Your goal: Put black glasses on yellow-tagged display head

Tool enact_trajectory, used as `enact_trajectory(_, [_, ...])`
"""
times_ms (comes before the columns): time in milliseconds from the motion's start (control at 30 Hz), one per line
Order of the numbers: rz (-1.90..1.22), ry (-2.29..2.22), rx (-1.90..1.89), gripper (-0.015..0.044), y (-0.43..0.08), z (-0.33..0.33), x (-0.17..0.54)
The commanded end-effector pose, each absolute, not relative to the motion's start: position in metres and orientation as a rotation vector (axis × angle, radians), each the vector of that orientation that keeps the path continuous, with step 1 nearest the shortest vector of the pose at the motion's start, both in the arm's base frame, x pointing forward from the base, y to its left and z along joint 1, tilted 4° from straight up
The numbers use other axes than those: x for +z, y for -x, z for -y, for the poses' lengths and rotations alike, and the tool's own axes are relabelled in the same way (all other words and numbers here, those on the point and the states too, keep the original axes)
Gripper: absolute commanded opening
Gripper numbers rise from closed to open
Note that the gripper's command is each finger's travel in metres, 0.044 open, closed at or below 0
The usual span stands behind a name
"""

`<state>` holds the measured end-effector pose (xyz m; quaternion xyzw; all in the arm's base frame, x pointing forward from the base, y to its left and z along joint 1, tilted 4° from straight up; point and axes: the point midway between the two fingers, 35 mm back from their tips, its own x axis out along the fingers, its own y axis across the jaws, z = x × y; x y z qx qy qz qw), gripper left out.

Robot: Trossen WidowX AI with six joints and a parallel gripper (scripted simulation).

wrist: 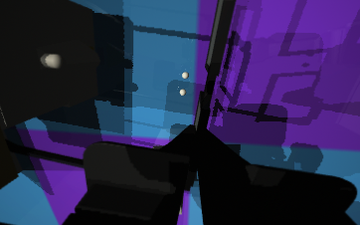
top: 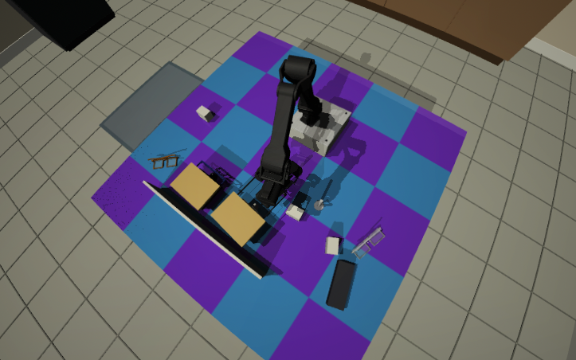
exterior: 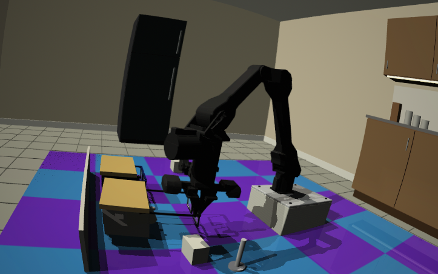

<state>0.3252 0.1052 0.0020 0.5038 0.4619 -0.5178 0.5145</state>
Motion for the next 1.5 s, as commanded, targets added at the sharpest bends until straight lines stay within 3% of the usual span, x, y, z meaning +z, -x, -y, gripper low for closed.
enact_trajectory(0, [-1.118, -1.209, -1.241, 0.0000, -0.330, -0.105, 0.002])
enact_trajectory(1467, [-1.114, -1.211, -1.238, 0.0000, -0.394, -0.103, 0.004])
